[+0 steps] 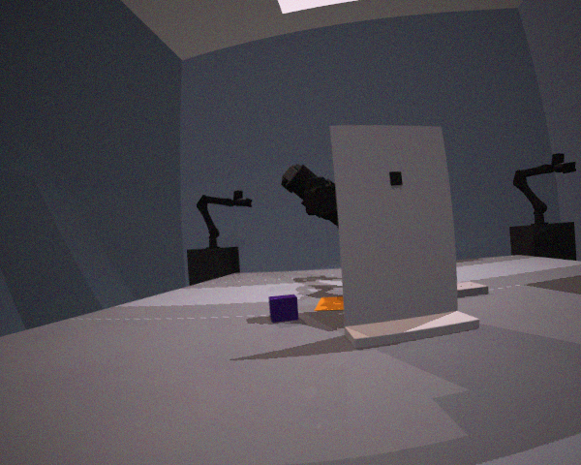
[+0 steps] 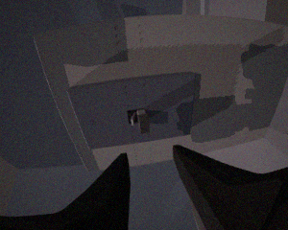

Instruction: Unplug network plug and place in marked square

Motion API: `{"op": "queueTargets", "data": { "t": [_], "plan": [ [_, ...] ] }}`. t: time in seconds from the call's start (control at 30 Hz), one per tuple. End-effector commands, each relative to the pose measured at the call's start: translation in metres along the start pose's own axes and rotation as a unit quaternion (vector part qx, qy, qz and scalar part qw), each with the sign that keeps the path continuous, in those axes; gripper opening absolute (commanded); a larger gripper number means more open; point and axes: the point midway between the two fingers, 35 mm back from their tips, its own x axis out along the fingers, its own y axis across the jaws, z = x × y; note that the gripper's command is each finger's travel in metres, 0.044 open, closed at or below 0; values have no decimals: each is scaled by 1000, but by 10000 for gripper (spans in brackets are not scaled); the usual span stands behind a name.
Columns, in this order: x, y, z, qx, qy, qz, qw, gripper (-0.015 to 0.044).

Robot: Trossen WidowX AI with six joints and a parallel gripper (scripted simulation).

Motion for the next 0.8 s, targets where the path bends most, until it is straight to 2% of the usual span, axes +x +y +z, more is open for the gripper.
{"op": "queueTargets", "data": {
  "t": [0.0,0.77],
  "plan": [
    [5,3,6,0,-6,2,1000,156],
    [31,2,12,0,-6,2,1000,156]
  ]
}}
